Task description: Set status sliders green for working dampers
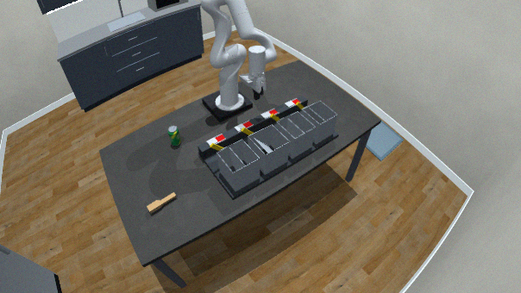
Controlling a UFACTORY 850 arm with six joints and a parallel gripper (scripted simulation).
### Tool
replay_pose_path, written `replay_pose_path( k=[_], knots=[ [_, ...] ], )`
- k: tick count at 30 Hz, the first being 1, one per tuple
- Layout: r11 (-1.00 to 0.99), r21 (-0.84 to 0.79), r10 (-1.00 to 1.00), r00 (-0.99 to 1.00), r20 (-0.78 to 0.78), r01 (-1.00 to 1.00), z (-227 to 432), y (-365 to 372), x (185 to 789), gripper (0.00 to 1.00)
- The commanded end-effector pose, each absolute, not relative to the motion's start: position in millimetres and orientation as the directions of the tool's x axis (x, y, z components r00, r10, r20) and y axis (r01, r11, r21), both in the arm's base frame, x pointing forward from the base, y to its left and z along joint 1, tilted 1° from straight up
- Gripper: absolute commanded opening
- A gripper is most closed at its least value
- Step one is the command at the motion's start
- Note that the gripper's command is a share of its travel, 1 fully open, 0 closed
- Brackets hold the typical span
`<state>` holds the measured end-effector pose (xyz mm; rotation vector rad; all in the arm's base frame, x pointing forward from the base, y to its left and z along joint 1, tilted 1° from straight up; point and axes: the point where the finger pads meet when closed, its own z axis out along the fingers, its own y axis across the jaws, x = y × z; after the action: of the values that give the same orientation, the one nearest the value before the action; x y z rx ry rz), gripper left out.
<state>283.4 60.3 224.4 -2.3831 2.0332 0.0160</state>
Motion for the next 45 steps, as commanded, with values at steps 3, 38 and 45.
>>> replay_pose_path(
  k=[3, 38, 45],
  knots=[
    [-0.157, -0.002, -0.987, 0.157, -0.014, -0.988, 206.0, 60.8, 284.5, 0.00],
    [-0.157, -0.002, -0.987, 0.157, -0.014, -0.988, 138.0, 61.7, 284.2, 0.00],
    [-0.157, -0.002, -0.987, 0.157, -0.014, -0.988, 137.9, 61.7, 284.2, 0.00]
  ],
)
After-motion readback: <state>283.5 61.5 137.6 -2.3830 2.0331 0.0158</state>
